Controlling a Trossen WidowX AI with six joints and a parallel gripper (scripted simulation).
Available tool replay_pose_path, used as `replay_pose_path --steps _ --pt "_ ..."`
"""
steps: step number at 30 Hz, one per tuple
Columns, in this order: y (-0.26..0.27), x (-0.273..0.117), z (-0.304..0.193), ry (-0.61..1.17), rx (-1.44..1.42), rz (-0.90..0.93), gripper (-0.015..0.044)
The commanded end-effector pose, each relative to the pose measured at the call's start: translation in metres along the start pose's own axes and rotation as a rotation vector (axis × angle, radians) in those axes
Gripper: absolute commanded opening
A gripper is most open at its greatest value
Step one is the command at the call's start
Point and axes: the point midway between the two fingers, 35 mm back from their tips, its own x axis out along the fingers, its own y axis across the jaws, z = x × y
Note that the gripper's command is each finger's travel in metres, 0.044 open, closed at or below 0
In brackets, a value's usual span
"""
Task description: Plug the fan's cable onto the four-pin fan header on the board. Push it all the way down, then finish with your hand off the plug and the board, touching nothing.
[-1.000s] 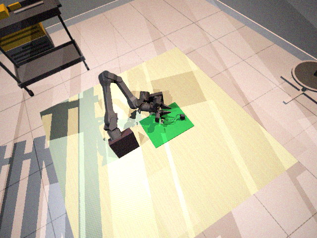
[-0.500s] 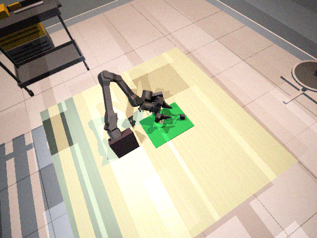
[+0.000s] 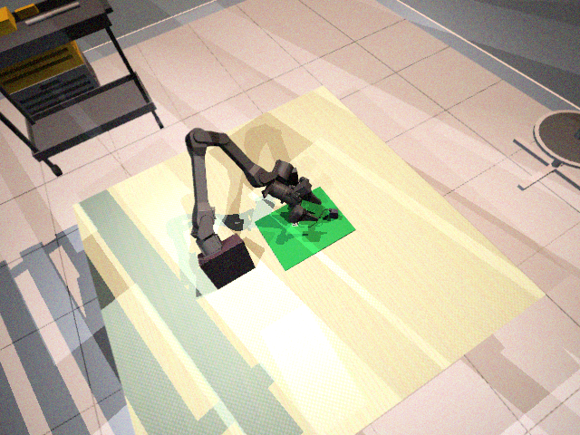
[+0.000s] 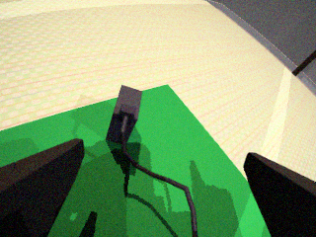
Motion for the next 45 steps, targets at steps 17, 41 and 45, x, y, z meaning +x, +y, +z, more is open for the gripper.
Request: replay_pose_path --steps 17,41,45 --pt "-0.007 0.016 0.004 0.339 -0.111 -0.040 0.0440" --pt "-0.012 0.003 0.023 0.717 -0.112 0.047 0.0440" --pt "-0.012 -0.002 0.028 0.773 -0.098 0.076 0.0440"
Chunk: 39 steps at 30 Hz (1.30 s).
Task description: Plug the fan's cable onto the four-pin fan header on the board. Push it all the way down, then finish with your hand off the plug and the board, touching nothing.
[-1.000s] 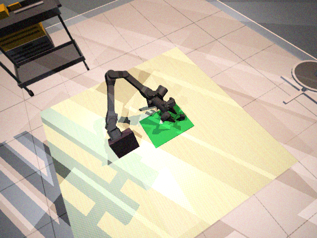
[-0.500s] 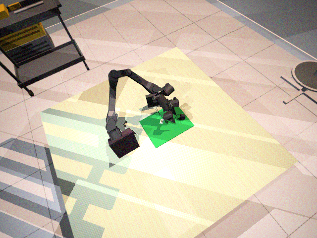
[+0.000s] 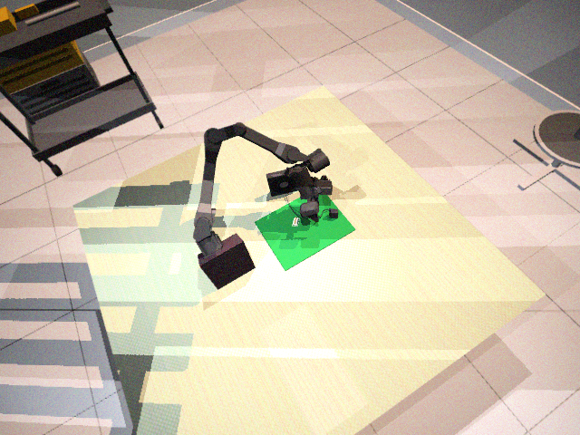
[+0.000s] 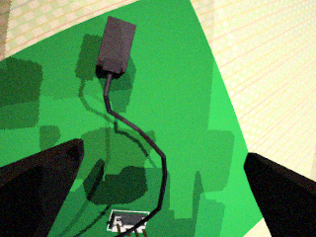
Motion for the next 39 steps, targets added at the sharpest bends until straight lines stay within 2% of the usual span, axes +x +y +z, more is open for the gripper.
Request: replay_pose_path --steps 1,23,29,39 --pt "0.001 -0.008 0.001 0.064 0.001 0.044 0.0440" --pt "0.006 -0.062 0.008 0.286 0.049 0.294 0.0440" --pt "0.004 -0.055 0.008 0.267 0.046 0.260 0.0440" --pt "-0.003 -0.069 0.072 0.284 0.133 0.273 0.0440"
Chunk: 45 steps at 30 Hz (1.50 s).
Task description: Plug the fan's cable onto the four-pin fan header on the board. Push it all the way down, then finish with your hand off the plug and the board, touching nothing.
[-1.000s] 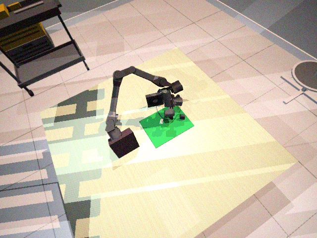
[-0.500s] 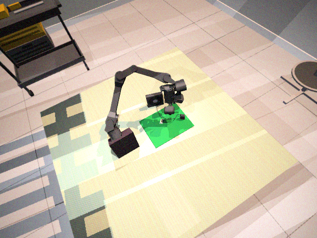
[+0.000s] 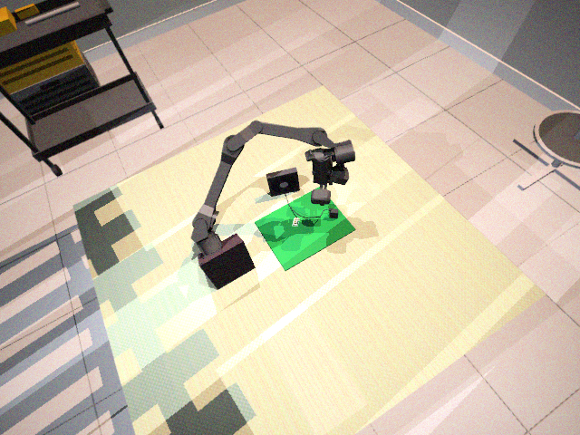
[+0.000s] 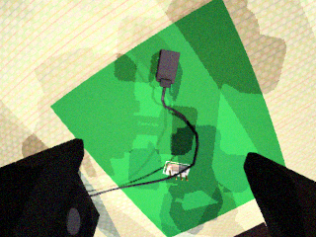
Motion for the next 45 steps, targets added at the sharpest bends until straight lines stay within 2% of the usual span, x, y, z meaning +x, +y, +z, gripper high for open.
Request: replay_pose_path --steps 1,7,11,20,45 --pt "-0.002 -0.013 0.024 0.006 0.037 0.011 0.0440" --pt "-0.006 -0.026 0.046 0.018 0.072 0.022 0.0440" --pt "-0.006 -0.019 0.047 0.018 0.073 0.022 0.0440" --pt "-0.003 0.072 0.044 0.020 0.073 0.026 0.0440" --pt "-0.002 0.104 0.044 0.021 0.073 0.026 0.0440"
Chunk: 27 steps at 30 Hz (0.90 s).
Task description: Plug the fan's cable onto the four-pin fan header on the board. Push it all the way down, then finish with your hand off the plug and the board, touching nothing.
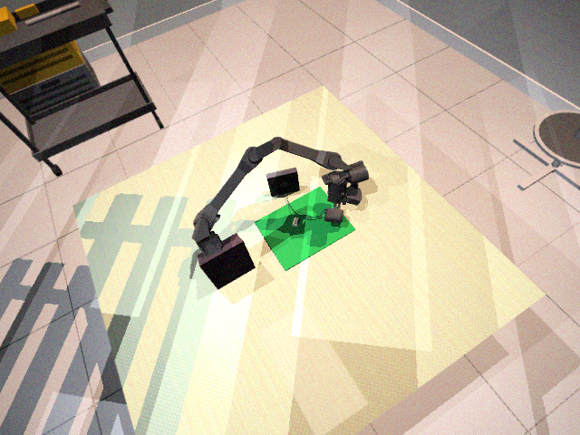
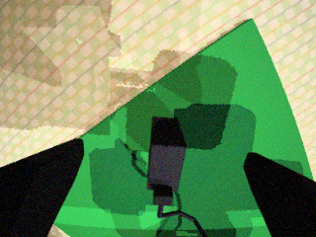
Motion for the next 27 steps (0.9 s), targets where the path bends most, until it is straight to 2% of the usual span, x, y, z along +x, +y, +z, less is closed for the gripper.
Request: replay_pose_path --steps 1,16,27 --pt "0.000 0.008 -0.001 0.004 0.004 0.005 0.0440" --pt "0.000 0.027 -0.002 0.005 0.004 0.006 0.0440" --pt "0.000 0.025 -0.001 0.003 0.000 0.000 0.0151"
